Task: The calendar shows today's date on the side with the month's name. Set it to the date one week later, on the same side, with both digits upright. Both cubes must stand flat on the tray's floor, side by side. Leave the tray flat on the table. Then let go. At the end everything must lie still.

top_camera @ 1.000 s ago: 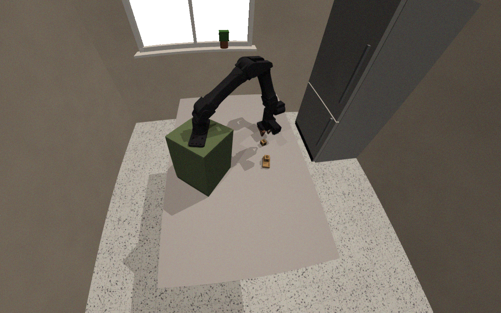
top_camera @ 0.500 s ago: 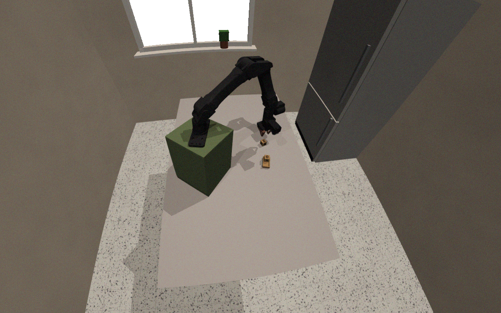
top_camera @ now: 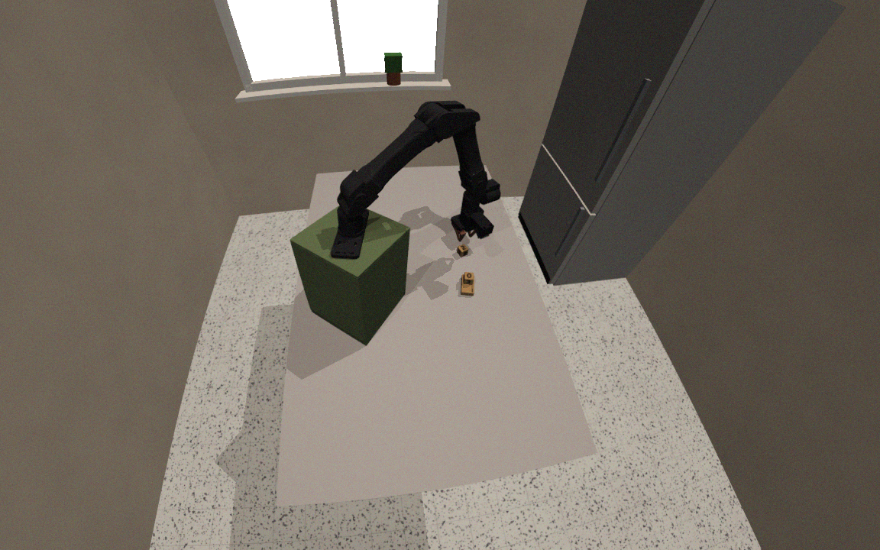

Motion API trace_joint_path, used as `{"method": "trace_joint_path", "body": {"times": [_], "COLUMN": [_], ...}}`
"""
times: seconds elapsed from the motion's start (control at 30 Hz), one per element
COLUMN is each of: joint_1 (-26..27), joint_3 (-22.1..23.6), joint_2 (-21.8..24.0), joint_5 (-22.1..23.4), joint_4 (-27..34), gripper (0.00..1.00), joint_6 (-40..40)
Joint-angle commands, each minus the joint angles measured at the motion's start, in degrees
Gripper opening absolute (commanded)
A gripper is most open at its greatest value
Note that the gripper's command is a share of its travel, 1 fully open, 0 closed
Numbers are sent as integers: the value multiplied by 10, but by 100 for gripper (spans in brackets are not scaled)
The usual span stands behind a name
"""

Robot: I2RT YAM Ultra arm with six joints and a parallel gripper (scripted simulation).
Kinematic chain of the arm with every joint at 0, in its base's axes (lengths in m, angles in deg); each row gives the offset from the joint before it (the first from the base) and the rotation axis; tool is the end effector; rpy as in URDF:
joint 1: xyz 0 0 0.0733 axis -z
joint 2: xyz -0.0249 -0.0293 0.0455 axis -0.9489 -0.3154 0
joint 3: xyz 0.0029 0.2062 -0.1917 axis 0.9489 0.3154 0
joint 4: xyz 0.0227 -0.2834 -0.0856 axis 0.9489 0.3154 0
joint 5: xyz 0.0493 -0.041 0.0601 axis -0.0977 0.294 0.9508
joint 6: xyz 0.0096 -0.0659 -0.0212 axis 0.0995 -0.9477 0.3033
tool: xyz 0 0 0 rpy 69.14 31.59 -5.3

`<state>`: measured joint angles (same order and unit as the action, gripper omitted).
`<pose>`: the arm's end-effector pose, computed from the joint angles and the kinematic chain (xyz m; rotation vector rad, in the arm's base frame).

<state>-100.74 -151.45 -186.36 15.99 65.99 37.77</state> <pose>0.3712 0.2126 -0.0667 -1.5952 -2.6964 -0.2267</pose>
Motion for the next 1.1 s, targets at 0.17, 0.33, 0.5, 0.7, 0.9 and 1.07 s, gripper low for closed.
{"method": "trace_joint_path", "body": {"times": [0.17, 0.33, 0.5, 0.7, 0.9, 1.07], "joint_1": [-1, -2, -2, -3, -4, -4], "joint_3": [-10, -17, -22, -32, -40, -42], "joint_2": [-13, -29, -38, -56, -70, -75], "joint_5": [0, 0, 0, 0, -1, -1], "joint_4": [-10, -18, -22, -31, -37, -39], "gripper": [47, 47, 47, 47, 47, 47], "joint_6": [1, 2, 3, 4, 4, 5]}}
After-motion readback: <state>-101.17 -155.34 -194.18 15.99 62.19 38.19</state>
